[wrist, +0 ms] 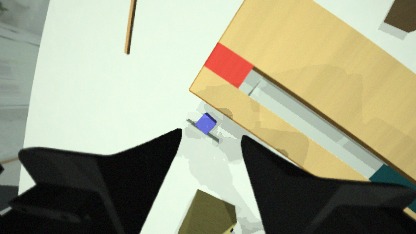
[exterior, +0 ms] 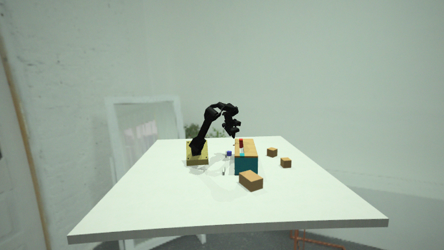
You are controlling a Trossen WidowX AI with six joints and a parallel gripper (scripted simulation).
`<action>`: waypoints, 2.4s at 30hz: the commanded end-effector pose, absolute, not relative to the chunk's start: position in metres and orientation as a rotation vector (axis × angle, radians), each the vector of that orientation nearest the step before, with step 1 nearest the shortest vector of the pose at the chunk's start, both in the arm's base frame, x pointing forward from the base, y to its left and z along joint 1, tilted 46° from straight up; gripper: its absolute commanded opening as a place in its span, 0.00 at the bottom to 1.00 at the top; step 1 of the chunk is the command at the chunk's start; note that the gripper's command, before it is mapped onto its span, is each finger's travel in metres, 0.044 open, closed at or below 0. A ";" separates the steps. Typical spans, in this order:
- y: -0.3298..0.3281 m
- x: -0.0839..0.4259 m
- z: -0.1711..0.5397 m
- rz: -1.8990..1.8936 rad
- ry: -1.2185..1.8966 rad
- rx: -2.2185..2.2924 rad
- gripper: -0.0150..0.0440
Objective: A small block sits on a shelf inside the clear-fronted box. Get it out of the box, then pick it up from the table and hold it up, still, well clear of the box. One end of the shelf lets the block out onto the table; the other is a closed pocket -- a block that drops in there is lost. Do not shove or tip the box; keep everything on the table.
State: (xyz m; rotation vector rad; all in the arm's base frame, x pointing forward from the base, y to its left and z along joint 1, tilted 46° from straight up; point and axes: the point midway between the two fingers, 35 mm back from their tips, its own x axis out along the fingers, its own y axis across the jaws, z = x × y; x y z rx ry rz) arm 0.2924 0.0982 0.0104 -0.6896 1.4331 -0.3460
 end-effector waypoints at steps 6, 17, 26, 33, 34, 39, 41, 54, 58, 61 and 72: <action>0.107 0.286 0.003 0.480 1.558 -1.794 0.74; 0.113 0.283 0.001 0.987 1.505 -2.315 0.74; 0.118 0.281 0.000 1.457 1.385 -2.699 0.74; 0.120 0.281 -0.001 1.791 1.262 -2.896 0.74; 0.120 0.281 -0.001 1.791 1.262 -2.896 0.74; 0.120 0.281 -0.001 1.791 1.262 -2.896 0.74; 0.120 0.281 -0.001 1.791 1.262 -2.896 0.74; 0.114 0.281 -0.010 1.791 1.260 -2.896 0.74; 0.073 0.276 -0.055 1.790 1.260 -2.897 0.74; 0.056 0.271 -0.070 1.788 1.265 -2.898 0.74; 0.052 0.272 -0.074 1.789 1.264 -2.898 0.74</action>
